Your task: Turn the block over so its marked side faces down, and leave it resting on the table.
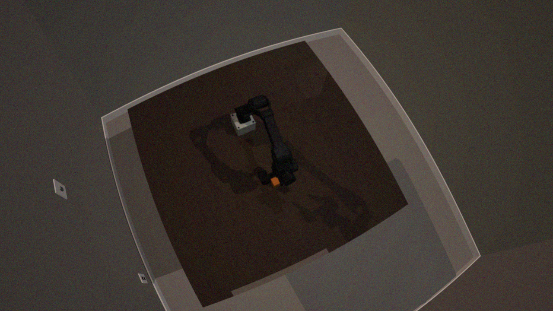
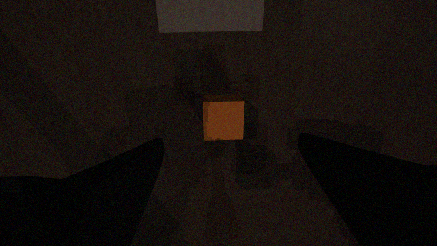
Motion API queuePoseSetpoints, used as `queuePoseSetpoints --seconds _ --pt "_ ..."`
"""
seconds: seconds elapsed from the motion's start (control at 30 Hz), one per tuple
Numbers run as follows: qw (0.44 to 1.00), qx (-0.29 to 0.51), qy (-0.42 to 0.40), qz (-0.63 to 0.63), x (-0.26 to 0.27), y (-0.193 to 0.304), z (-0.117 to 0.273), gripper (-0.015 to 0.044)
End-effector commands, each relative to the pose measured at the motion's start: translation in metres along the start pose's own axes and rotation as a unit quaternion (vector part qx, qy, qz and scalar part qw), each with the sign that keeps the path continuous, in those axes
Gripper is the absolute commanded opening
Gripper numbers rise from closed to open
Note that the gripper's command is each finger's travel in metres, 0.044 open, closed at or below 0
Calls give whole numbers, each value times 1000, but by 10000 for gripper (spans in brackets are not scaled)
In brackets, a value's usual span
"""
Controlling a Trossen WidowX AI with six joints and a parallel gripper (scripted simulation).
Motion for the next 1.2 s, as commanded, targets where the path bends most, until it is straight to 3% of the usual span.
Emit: queuePoseSetpoints --seconds 0.0,1.17 --pt "1000 19 -2 1 0 4 -26 440" --pt "1000 19 -2 1 1 5 -74 440"
Point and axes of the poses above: the point midway between the two fingers, 35 mm back from their tips, its own z axis back along the fingers, its own x axis across the jaws, y = z × x, the point moved 7 cm from there along z, back along the fingers, and after that the axes turned 2 degrees about -z, right-handed, at the moved point
